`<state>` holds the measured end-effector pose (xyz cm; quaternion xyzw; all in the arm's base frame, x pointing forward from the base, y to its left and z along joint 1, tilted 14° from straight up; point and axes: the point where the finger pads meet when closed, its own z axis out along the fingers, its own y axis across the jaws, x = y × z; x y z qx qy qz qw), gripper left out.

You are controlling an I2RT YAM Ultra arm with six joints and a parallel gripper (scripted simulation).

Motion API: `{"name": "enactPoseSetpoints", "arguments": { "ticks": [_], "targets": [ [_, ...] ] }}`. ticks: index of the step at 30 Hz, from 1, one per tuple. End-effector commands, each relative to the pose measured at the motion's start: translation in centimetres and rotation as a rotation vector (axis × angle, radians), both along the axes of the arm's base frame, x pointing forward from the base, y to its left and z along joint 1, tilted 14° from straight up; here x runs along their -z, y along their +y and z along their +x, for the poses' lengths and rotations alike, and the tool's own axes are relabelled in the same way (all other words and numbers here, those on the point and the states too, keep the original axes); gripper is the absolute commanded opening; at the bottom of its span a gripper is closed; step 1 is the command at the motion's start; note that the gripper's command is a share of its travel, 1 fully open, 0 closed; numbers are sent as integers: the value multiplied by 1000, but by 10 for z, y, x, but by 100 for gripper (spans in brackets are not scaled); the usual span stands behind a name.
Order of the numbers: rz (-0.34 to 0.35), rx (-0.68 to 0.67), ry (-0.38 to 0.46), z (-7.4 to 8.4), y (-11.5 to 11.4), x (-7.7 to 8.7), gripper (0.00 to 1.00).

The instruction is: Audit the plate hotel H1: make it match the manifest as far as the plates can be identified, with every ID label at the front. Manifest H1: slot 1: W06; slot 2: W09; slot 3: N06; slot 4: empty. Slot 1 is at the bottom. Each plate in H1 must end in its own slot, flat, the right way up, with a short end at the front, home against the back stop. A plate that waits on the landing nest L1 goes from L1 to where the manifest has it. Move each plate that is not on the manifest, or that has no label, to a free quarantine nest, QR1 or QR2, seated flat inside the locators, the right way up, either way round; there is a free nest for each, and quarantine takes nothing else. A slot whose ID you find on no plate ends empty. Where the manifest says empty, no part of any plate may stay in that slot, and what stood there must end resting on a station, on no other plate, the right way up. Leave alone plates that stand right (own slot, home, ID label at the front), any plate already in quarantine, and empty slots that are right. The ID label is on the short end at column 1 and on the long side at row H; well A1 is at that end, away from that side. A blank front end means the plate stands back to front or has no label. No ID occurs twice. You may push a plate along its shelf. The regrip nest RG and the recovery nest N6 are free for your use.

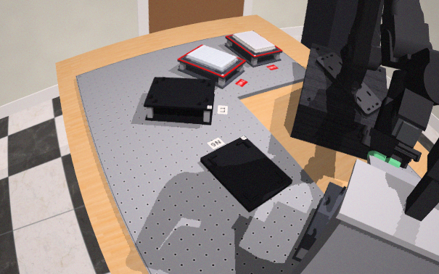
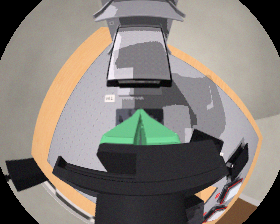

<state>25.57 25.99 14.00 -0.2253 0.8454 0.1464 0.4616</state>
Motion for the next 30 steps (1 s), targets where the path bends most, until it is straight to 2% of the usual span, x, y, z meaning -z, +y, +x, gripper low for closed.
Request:
{"name": "enactPoseSetpoints", "arguments": {
  "ticks": [1, 12, 13, 15, 29, 30],
  "targets": [
    [27, -1, -22, 9, 8, -14, 0],
    [29, 0, -24, 14, 10, -17, 0],
    [41, -7, -31, 12, 12, -22, 0],
    [28, -2, -23, 15, 12, -16, 0],
    [29, 0, -24, 22, 15, -19, 0],
    [40, -5, -31, 21, 17, -24, 0]
  ]
}}
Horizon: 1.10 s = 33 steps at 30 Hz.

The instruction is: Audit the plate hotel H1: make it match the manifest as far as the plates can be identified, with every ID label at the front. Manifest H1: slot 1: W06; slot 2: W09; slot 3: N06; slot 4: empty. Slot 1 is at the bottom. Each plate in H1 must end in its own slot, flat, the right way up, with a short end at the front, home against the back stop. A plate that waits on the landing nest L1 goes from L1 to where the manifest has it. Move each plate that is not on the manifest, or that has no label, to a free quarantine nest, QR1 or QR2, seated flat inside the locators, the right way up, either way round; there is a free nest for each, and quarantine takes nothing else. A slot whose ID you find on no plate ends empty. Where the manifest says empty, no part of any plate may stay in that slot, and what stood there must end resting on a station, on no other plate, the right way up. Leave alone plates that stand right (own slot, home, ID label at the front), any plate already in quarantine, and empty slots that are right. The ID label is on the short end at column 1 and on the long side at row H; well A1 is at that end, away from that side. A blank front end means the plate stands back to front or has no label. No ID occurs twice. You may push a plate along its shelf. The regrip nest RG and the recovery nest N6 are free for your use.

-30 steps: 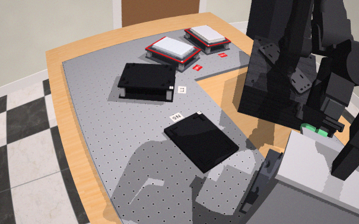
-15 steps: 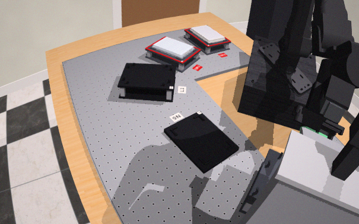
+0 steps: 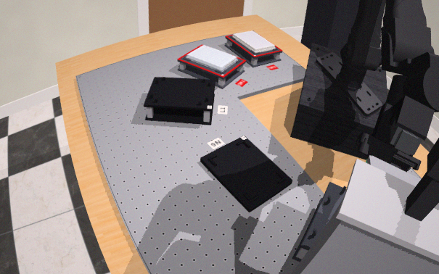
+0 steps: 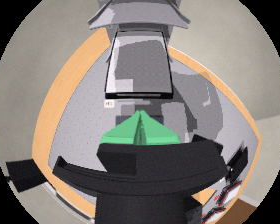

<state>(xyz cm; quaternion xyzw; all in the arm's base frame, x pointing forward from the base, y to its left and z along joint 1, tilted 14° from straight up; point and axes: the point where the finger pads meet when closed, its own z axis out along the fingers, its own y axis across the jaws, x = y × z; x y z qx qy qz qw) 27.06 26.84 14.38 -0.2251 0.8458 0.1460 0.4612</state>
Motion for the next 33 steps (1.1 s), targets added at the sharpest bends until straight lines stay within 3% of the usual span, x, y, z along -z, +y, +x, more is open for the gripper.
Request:
{"name": "enactPoseSetpoints", "arguments": {
  "ticks": [1, 33],
  "targets": [
    [30, -5, -24, 7, 9, -15, 0],
    [29, -1, -24, 25, 17, -19, 0]
  ]
}}
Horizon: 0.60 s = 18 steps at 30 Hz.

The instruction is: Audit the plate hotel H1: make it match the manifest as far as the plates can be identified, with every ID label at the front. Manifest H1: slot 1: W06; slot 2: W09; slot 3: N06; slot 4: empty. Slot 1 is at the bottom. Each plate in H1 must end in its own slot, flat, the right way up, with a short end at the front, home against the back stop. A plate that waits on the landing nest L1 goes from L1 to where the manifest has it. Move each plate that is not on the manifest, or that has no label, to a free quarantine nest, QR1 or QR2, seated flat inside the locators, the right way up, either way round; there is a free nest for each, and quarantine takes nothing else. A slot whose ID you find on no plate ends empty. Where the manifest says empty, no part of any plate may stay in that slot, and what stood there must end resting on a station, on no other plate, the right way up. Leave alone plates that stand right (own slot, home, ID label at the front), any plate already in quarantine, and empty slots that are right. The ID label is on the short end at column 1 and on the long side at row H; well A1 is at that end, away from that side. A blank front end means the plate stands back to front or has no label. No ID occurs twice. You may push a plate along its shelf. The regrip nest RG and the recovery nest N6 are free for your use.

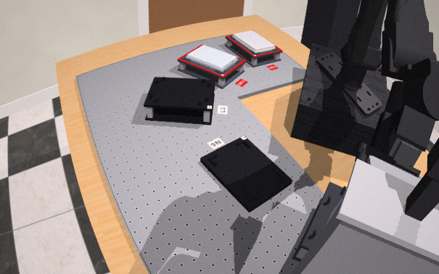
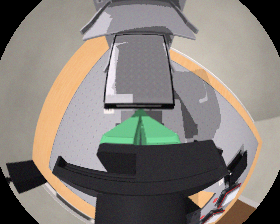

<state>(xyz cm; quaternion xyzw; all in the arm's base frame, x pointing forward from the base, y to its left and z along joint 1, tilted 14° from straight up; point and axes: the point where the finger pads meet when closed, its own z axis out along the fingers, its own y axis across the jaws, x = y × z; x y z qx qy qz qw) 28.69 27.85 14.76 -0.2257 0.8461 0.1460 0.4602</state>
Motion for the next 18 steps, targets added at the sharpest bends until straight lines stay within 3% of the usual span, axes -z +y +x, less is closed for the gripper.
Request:
{"name": "enactPoseSetpoints", "arguments": {
  "ticks": [1, 3, 17, 18],
  "targets": [
    [46, -3, -39, 6, 7, -24, 0],
    [27, 0, -24, 10, 7, -15, 0],
    [28, 0, -25, 17, 11, -17, 0],
    [45, -4, -39, 15, 12, -26, 0]
  ]
}}
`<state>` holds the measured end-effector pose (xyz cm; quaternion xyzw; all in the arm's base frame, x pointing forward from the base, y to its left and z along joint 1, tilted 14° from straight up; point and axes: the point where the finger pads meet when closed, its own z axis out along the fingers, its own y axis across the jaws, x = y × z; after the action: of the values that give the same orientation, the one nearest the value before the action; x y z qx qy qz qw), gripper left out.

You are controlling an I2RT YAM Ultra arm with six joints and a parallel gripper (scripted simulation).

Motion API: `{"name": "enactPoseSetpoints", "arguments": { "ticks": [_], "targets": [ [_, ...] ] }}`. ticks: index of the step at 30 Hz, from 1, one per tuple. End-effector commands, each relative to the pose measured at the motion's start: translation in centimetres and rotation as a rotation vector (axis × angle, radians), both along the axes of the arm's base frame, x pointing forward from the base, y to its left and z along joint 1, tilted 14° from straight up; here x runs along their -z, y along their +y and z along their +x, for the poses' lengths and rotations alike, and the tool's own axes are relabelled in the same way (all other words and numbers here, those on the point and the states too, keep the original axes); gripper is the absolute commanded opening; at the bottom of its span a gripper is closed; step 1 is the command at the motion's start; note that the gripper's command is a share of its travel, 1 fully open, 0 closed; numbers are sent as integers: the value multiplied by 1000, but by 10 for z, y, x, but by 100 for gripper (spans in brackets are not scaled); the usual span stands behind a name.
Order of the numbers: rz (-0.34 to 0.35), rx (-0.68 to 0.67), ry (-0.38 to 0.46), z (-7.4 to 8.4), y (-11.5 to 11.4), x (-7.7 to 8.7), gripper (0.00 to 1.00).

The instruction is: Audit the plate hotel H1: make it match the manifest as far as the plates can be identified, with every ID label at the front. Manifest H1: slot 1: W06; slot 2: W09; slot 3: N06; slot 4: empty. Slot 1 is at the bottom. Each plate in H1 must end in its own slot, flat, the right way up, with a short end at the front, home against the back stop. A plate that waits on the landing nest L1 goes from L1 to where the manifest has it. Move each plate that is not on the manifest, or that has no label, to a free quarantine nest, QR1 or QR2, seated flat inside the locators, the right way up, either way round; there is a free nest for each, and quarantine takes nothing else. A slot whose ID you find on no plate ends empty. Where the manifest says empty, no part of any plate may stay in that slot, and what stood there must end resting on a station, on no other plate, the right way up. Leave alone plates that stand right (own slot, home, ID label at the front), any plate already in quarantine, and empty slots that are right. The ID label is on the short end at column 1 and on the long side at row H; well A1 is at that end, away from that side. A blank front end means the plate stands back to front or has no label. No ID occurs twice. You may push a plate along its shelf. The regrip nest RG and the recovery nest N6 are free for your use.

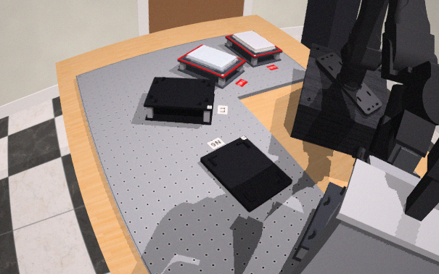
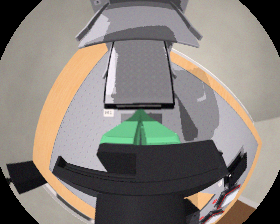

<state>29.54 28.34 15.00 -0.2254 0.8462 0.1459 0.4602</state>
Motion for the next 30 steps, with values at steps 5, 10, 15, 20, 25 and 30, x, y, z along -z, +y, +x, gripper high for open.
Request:
{"name": "enactPoseSetpoints", "arguments": {
  "ticks": [5, 10, 15, 20, 25, 30],
  "targets": [
    [26, 0, -24, 11, 8, -15, 0],
    [25, 1, -23, 14, 9, -16, 0],
    [24, -3, -22, 15, 11, -16, 0],
    [21, -2, -20, 17, 12, -16, 0],
    [20, 1, -19, 21, 12, -17, 0],
    [33, 2, -31, 25, 15, -21, 0]
  ]
}}
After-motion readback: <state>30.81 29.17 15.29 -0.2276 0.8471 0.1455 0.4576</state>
